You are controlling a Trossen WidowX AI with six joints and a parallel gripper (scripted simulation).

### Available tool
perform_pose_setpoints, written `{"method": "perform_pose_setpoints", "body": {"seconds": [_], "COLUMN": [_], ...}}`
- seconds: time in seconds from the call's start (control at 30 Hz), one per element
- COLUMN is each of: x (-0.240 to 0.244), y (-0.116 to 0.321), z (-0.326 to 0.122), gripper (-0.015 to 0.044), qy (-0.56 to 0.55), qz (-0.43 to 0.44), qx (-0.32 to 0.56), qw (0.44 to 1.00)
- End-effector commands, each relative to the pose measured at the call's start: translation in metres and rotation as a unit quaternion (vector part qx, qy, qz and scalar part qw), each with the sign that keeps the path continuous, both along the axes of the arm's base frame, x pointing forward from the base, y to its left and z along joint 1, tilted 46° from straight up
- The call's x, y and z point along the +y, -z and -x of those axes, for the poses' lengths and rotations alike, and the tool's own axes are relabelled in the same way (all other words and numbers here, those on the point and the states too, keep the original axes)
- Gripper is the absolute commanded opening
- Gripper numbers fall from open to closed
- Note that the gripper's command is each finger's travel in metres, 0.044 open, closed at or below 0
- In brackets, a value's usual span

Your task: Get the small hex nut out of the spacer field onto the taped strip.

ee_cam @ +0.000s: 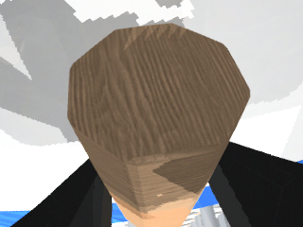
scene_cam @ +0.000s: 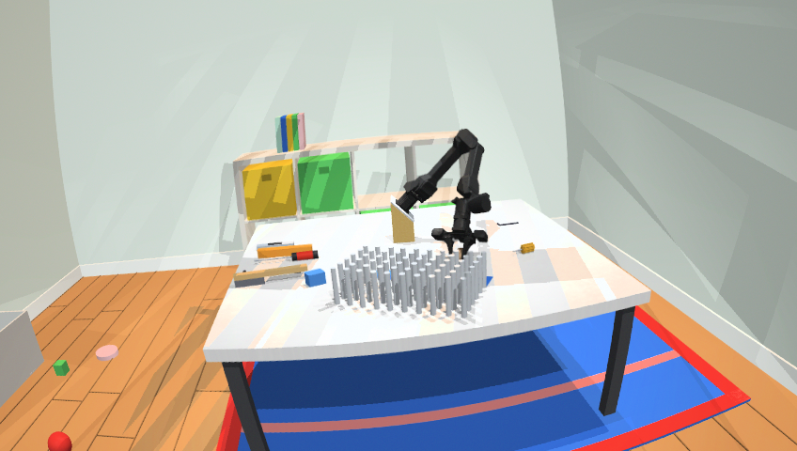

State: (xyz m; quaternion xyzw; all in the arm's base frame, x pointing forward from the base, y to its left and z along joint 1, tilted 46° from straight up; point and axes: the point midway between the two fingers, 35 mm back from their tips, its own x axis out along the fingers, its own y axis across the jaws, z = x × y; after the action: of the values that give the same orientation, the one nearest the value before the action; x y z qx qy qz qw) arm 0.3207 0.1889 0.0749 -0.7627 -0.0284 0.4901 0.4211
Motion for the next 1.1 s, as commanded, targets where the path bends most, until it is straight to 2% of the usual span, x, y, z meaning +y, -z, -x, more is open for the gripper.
{"method": "perform_pose_setpoints", "body": {"seconds": [0.0,1.07], "x": [-0.001,0.005], "y": [0.0,-0.006], "z": [0.004,0.025], "gripper": [0.0,0.0], "qy": [0.004,0.004], "qz": [0.001,0.001], "qx": [0.001,0.002], "qw": [1.0,1.0]}}
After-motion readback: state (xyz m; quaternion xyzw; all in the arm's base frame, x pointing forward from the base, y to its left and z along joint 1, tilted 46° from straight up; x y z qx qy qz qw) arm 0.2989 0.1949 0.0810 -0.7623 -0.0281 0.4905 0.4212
